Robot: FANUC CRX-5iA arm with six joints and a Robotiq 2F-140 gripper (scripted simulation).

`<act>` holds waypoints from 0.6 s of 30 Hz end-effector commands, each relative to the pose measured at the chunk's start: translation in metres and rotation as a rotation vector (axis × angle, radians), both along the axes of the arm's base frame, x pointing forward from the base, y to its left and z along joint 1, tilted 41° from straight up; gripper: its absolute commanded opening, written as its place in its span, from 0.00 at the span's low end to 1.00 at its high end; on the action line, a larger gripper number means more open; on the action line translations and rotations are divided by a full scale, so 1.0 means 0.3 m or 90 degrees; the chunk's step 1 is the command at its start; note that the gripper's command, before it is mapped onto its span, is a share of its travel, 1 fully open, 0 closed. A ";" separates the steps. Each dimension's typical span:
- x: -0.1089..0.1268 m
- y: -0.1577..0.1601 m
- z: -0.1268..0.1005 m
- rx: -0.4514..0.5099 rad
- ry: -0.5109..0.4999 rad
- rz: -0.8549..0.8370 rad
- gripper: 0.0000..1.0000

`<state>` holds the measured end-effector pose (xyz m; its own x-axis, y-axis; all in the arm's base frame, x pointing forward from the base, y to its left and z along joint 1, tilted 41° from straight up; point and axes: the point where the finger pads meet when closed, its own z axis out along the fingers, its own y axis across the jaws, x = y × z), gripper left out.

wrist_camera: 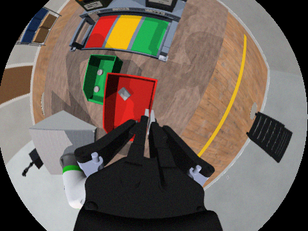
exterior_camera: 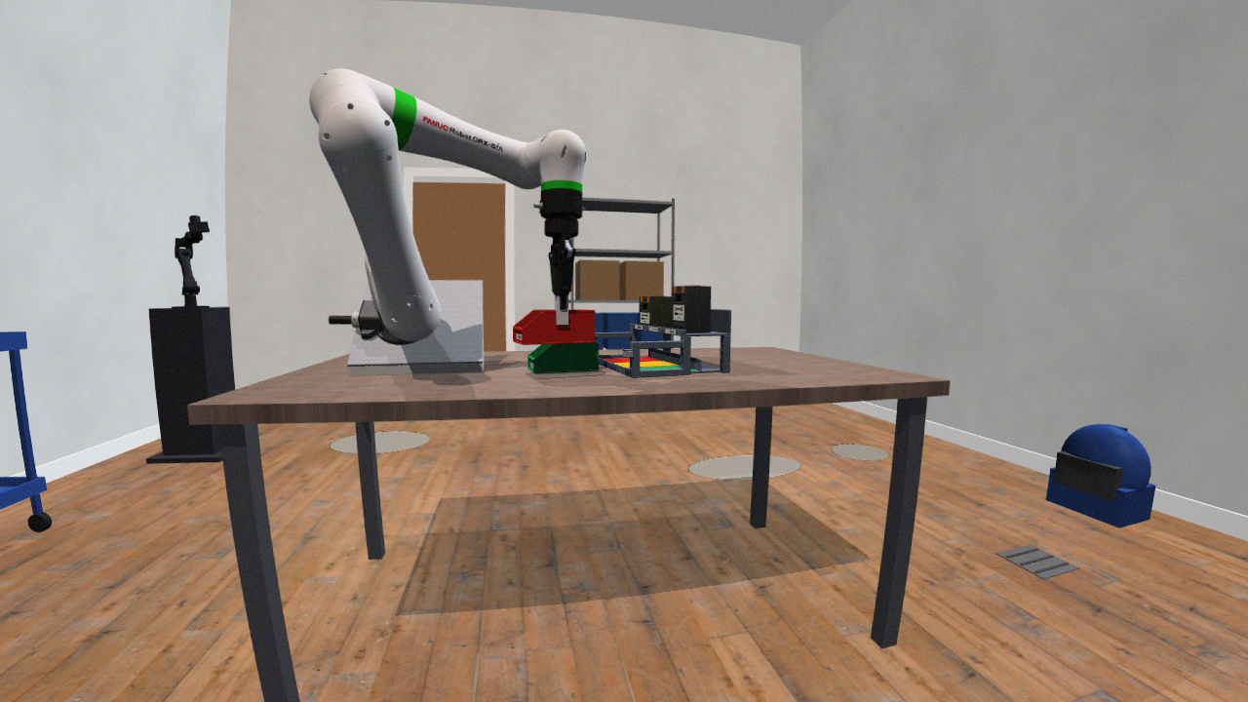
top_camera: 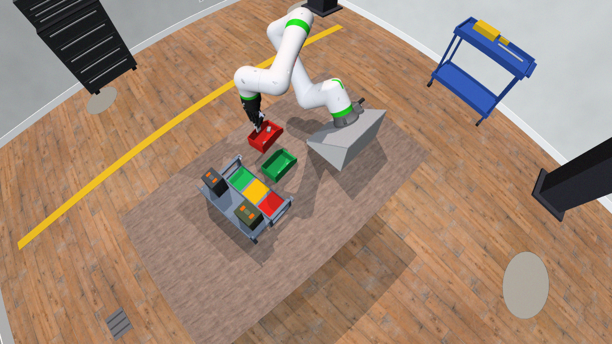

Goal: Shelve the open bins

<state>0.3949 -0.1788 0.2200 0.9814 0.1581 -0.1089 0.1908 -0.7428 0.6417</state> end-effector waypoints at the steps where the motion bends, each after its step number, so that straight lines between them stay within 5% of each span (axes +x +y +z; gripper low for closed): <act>1: 0.001 0.001 0.000 0.000 0.000 0.000 0.00; 18: 0.002 0.021 -0.017 0.000 -0.001 -0.001 0.00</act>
<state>0.3952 -0.1745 0.2163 0.9818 0.1567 -0.1077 0.1890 -0.7431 0.6419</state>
